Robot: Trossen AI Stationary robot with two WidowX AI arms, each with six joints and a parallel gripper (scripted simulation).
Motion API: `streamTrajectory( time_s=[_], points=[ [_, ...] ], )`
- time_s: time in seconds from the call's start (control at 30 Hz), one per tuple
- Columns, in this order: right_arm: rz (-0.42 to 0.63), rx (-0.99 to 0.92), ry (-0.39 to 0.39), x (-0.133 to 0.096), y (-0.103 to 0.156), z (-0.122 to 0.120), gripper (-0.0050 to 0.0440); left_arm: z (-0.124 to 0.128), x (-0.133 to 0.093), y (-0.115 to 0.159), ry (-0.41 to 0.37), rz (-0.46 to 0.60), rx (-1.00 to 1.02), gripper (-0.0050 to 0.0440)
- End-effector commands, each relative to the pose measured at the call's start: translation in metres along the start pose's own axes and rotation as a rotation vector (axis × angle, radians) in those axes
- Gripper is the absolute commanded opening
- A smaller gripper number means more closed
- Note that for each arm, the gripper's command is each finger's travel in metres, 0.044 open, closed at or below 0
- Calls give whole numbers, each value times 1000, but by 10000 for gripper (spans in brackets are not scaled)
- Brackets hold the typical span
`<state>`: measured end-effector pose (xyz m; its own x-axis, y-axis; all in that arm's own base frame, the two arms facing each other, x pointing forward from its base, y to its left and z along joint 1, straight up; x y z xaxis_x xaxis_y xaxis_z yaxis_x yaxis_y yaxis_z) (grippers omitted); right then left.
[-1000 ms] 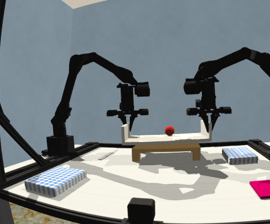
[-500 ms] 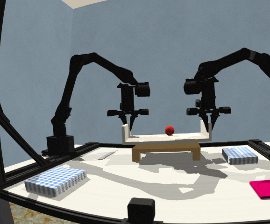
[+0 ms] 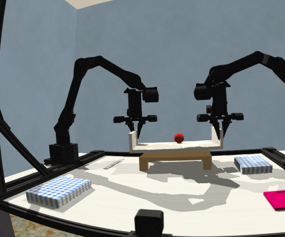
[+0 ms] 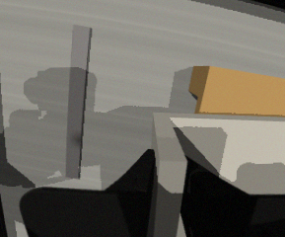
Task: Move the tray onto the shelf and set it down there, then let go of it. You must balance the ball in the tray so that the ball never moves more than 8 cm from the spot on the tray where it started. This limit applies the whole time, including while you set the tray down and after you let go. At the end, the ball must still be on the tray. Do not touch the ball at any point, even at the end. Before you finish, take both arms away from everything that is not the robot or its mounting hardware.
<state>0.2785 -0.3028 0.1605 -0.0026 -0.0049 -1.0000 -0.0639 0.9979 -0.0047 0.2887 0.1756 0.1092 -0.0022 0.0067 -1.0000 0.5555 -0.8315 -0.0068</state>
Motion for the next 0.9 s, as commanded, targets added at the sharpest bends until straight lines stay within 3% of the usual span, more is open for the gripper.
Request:
streamTrajectory(
  time_s=[0.0,0.17,0.37,0.73,0.87],
  points=[
    [1,-2,0,-2,-3,-1,20,-1,-1,-3,1,3,-1,20],
    [28,-2,-13,-3,-6,-3,20,-2,0,-6,-12,30,-1,20],
    [-21,-2,8,-1,-5,-2,20,-2,-2,-5,9,-19,-1,20],
    [28,-2,-13,-3,-12,-5,20,-4,0,-12,-12,30,-1,20],
    [-7,-2,0,-1,-11,-4,20,-4,-2,-11,1,-5,-1,20]
  ],
)
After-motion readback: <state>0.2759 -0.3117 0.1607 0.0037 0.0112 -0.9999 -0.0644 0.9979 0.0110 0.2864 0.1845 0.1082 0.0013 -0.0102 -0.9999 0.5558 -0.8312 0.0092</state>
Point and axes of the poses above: on each arm, the point midway between the two fingers, 35 mm back from their tips, its own x axis out along the fingers, its own z axis across the jaws, y = z × x, the point moved 6 cm from there along -x, back along the fingers, and after that the axes turned 15 degrees about -x, right-handed, at the moved point
